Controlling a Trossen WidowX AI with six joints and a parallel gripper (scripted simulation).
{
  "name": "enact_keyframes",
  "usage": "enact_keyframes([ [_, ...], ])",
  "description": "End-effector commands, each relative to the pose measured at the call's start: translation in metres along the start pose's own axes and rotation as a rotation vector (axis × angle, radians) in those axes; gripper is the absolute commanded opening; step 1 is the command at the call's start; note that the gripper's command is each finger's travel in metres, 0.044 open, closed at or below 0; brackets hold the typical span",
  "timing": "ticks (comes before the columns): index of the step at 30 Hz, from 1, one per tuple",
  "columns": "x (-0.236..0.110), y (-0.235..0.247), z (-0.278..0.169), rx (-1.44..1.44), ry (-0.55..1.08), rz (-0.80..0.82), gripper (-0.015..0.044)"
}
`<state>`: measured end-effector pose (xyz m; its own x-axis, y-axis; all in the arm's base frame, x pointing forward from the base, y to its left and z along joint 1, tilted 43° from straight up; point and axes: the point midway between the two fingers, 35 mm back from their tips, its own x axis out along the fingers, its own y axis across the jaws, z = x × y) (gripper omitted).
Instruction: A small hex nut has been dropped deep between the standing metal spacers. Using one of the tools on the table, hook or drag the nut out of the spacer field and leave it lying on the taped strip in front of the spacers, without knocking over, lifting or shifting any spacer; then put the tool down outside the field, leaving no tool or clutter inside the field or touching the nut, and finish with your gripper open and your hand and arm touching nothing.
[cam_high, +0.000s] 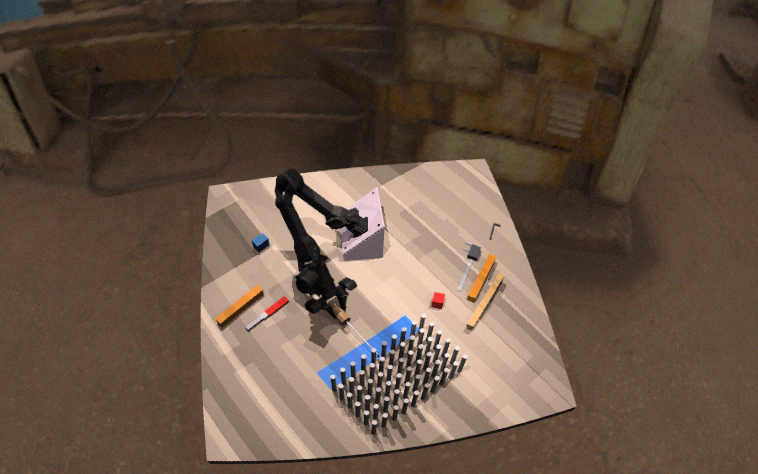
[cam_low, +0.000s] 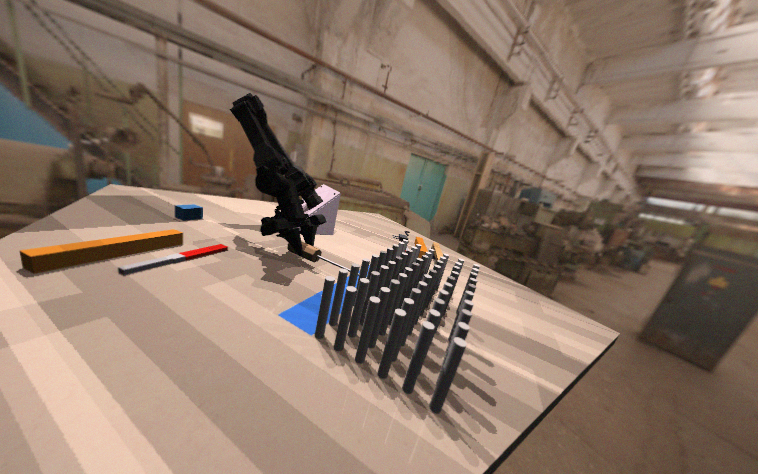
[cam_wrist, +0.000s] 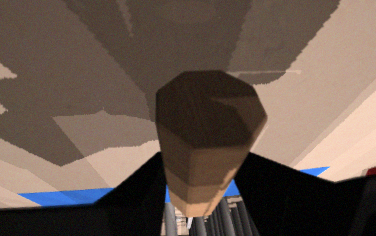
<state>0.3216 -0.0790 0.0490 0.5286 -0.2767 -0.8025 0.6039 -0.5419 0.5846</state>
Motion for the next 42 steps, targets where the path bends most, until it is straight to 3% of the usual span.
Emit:
enact_keyframes([
  [1,0.001,0.004,-0.005,0.004,0.006,0.010,0.0000],
  [42,0.016,0.005,-0.027,0.006,0.007,0.011,0.0000],
])
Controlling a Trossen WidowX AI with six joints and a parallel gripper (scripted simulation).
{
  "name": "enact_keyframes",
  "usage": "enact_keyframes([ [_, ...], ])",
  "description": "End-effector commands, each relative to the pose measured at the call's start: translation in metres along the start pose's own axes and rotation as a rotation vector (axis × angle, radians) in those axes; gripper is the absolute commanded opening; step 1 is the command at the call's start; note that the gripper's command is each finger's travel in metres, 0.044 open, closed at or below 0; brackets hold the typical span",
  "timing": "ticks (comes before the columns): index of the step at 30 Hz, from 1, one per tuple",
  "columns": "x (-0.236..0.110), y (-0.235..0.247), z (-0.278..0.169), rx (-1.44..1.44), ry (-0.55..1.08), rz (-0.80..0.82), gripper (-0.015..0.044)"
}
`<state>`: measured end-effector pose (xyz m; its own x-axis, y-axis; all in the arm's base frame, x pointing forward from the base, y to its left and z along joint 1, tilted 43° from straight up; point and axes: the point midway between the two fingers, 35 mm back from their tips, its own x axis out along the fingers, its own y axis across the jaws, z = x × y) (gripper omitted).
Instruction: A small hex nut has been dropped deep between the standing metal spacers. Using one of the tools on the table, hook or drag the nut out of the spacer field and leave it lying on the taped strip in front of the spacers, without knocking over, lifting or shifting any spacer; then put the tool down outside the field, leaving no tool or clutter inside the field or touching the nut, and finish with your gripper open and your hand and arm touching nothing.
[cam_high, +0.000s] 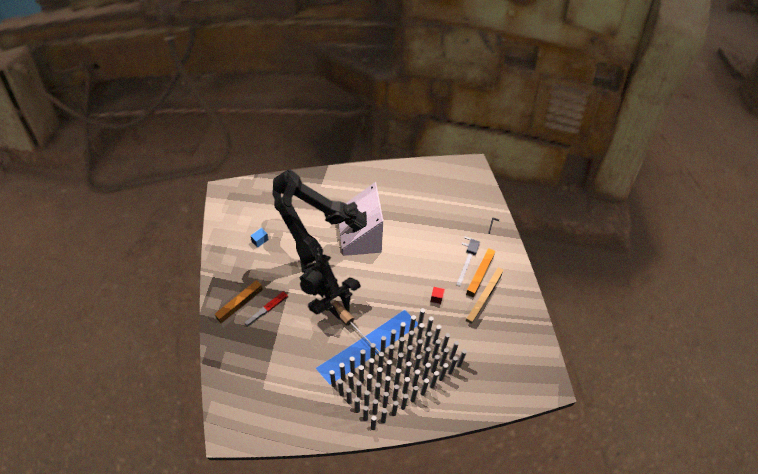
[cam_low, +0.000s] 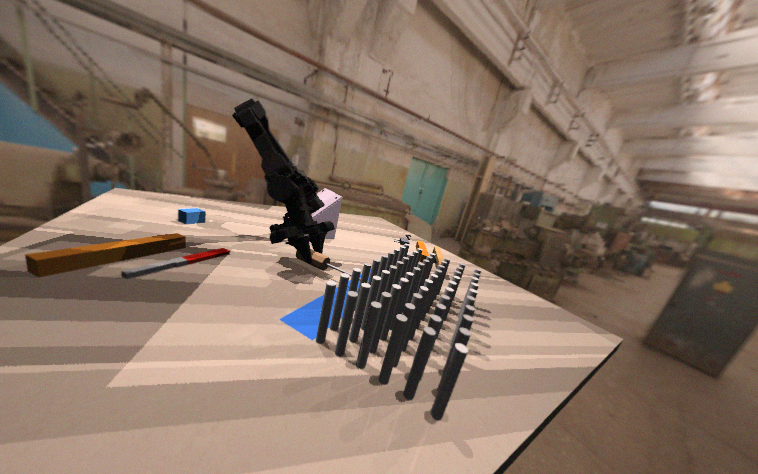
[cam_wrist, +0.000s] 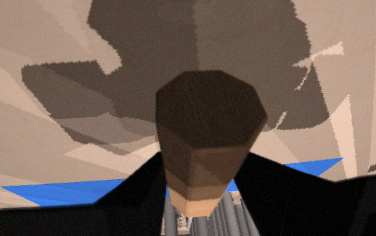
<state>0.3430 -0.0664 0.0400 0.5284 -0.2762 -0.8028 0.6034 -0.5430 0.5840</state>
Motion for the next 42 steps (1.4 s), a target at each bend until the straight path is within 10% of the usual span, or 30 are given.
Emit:
enact_keyframes([
  [1,0.001,0.004,-0.006,0.005,0.007,0.011,0.0000],
  [42,0.016,0.005,-0.029,0.006,0.009,0.012,0.0000],
])
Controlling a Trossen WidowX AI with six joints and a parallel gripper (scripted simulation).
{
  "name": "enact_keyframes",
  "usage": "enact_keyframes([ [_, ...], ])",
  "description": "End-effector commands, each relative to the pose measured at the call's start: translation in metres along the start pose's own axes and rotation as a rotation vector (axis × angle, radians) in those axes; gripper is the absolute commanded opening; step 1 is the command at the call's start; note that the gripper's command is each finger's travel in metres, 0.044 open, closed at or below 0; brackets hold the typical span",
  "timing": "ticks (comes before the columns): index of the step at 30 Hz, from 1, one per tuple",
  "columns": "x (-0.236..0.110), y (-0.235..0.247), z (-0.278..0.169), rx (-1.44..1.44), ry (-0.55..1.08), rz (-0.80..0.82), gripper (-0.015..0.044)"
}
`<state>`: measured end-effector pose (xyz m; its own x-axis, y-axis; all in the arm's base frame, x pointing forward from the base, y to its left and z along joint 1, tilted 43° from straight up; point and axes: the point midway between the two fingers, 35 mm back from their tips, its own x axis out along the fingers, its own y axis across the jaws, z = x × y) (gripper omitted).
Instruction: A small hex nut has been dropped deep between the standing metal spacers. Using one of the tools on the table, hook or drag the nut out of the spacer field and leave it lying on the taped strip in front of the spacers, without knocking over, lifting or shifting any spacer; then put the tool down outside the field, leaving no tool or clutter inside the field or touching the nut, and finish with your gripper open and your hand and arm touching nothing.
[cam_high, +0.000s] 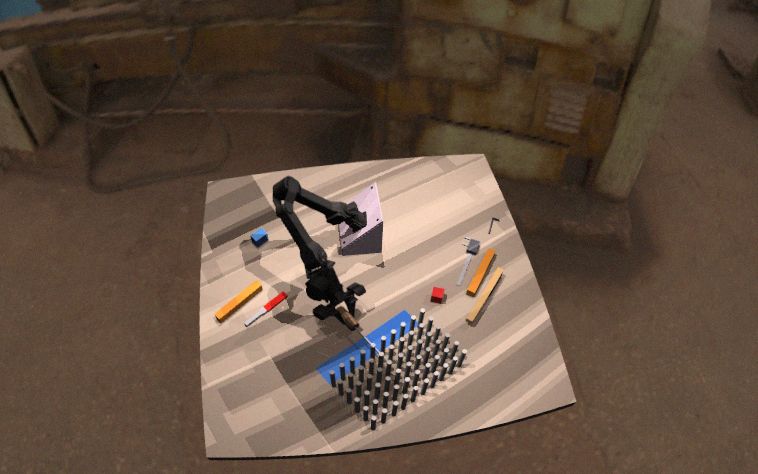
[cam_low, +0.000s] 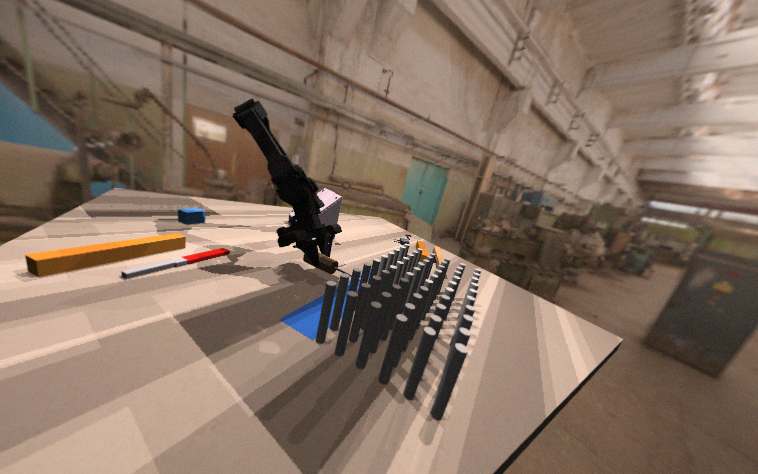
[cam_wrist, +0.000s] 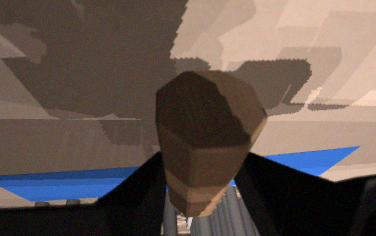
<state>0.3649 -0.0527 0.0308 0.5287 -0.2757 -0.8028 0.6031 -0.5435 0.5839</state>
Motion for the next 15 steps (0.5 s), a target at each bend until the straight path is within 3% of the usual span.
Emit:
enact_keyframes([
  [1,0.0011,0.0044,-0.0067,0.005,0.008,0.012,0.0000],
  [15,0.0062,0.0045,-0.0147,0.006,0.009,0.012,0.0000],
])
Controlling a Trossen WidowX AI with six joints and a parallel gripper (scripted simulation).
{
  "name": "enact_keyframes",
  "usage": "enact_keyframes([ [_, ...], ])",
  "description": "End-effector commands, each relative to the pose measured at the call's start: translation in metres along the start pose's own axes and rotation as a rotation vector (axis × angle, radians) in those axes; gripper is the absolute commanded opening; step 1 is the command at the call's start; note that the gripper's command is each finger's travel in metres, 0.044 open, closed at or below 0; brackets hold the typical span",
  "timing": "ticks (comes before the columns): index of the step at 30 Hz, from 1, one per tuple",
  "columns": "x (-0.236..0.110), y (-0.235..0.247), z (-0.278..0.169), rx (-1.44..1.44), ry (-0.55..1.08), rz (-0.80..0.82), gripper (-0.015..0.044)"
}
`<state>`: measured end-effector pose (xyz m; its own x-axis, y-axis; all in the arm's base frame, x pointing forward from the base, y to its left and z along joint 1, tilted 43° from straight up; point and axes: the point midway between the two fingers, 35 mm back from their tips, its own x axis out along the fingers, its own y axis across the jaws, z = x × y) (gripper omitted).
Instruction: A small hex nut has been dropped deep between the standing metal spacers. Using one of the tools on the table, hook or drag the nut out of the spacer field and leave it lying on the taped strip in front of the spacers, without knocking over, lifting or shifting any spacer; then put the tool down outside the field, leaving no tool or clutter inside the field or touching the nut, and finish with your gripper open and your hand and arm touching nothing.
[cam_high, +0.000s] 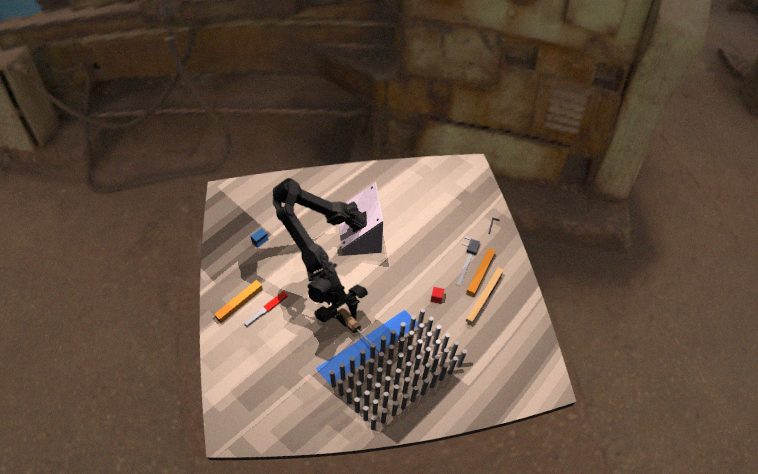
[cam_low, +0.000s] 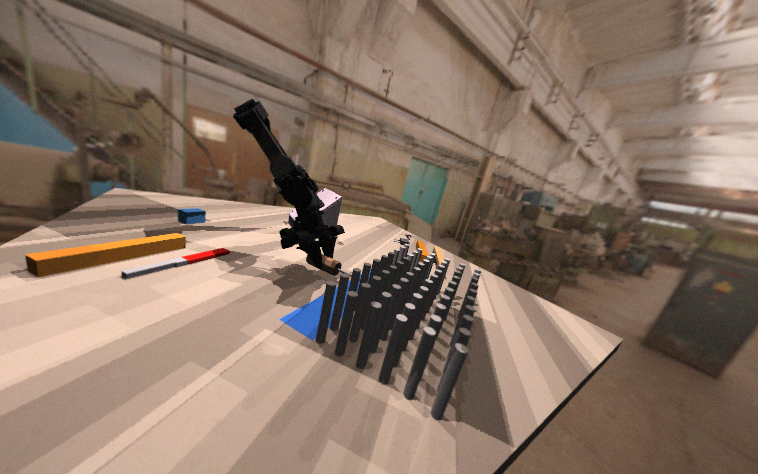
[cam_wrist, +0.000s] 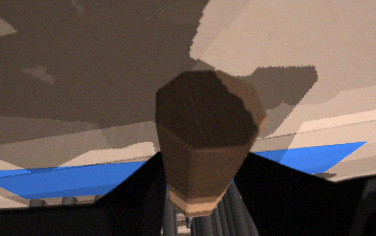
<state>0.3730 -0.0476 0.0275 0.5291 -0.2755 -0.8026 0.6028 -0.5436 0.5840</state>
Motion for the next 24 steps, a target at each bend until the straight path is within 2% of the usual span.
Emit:
enact_keyframes([
  [1,0.001,0.004,-0.007,0.005,0.008,0.012,0.0000],
  [24,0.010,0.005,-0.020,0.006,0.009,0.013,0.0000],
])
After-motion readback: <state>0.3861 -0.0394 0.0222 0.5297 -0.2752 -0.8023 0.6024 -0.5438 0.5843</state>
